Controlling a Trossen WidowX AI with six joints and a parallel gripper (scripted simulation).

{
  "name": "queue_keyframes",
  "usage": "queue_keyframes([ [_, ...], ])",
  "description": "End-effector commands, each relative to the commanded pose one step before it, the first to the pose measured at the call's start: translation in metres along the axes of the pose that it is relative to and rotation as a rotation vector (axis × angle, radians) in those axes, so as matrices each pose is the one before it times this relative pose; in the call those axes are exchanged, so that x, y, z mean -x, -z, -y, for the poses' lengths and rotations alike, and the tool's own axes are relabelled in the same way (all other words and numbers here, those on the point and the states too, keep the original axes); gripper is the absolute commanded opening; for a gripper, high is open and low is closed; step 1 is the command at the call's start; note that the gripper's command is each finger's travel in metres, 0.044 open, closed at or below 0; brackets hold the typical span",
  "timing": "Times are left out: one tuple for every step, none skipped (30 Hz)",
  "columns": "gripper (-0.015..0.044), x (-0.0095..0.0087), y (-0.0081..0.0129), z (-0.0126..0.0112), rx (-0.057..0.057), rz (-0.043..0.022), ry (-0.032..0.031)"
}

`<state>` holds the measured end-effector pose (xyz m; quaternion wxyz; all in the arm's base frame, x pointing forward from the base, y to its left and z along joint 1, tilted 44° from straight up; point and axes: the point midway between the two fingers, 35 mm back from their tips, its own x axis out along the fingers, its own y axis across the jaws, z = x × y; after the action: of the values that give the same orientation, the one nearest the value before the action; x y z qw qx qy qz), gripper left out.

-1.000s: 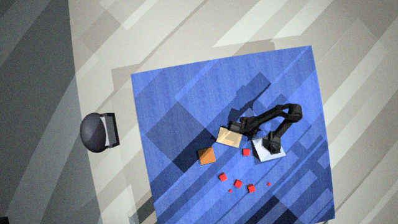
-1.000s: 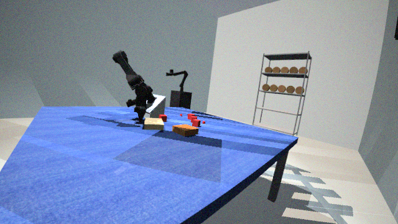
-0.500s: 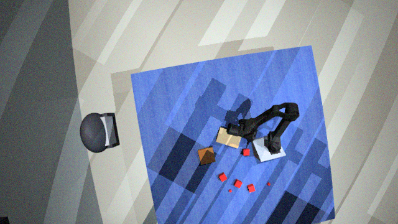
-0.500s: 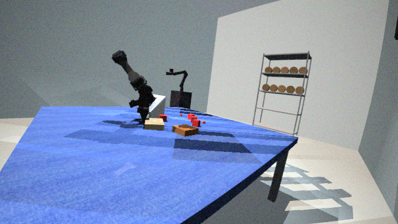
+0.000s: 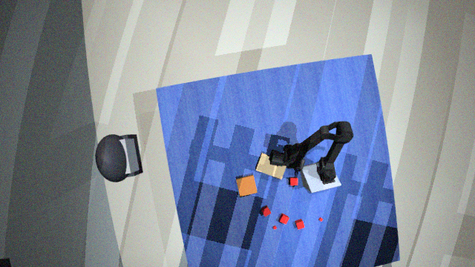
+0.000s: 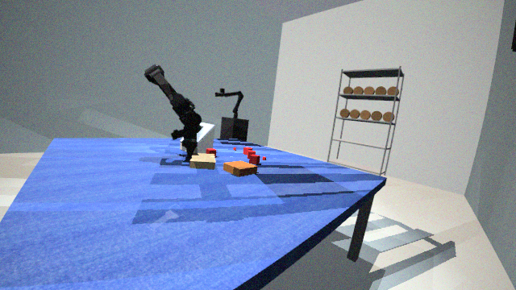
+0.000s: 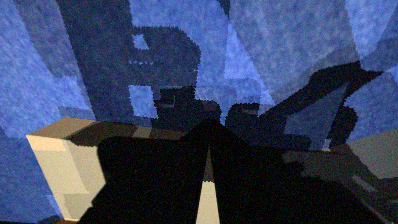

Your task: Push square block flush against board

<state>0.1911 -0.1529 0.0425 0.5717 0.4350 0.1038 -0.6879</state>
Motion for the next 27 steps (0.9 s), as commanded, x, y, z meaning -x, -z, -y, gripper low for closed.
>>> queue_keyframes([
  [0.0000,-0.00118,0.00654,-0.00024,0.0028,-0.00333,0.00611],
  [0.0000,-0.00001,0.00110,-0.00018,0.0000,-0.00017,0.00012],
  [0.0000,-0.00001,0.00111,-0.00018,0.0000,-0.00016,0.00011],
  [0.0000,-0.00001,0.00111,-0.00018,0.0000,-0.00015,0.00011],
  [0.0000,-0.00001,0.00111,-0.00019,0.0000,-0.00015,0.00010],
  [0.0000,-0.00001,0.00109,-0.00019,0.0000,-0.00014,0.00010],
  [0.0000,-0.00001,0.00109,-0.00019,0.0000,-0.00013,0.00009],
  [0.0000,0.00000,0.00109,-0.00020,0.0000,-0.00013,0.00009],
  [0.0000,0.00000,0.00109,-0.00020,0.0000,-0.00013,0.00008],
  [0.0000,0.00000,0.00109,-0.00021,0.0000,-0.00012,0.00008],
  [0.0000,0.00000,0.00109,-0.00021,0.0000,-0.00012,0.00008],
  [0.0000,0.00000,0.00108,-0.00021,0.0000,-0.00011,0.00007],
  [0.0000,0.00000,0.00108,-0.00022,0.0000,-0.00011,0.00007],
  [0.0000,0.00000,0.00107,-0.00022,0.0000,-0.00010,0.00007],
  [0.0000,0.00000,0.00108,-0.00022,0.0000,-0.00010,0.00006],
  [0.0000,0.00000,0.00108,-0.00022,0.0000,-0.00009,0.00006],
  [0.0000,0.00000,0.00108,-0.00023,0.0000,-0.00009,0.00005],
  [0.0000,0.00000,0.00108,-0.00023,0.0000,-0.00008,0.00005],
  [0.0000,0.00000,0.00106,-0.00023,0.0000,-0.00008,0.00004],
  [0.0000,0.00001,0.00106,-0.00024,0.0000,-0.00008,0.00004],
  [0.0000,0.00001,0.00106,-0.00024,0.0000,-0.00007,0.00004],
  [0.0000,0.00001,0.00106,-0.00024,0.0000,-0.00007,0.00003],
  [0.0000,0.00001,0.00106,-0.00025,0.0000,-0.00007,0.00003],
  [0.0000,0.00001,0.00106,-0.00025,0.0000,-0.00006,0.00003],
  [0.0000,0.00001,0.00105,-0.00025,0.0000,-0.00006,0.00002],
  [0.0000,0.00001,0.00105,-0.00025,0.0000,-0.00006,0.00002],
  [0.0000,0.00001,0.00105,-0.00026,0.0000,-0.00005,0.00002],
])
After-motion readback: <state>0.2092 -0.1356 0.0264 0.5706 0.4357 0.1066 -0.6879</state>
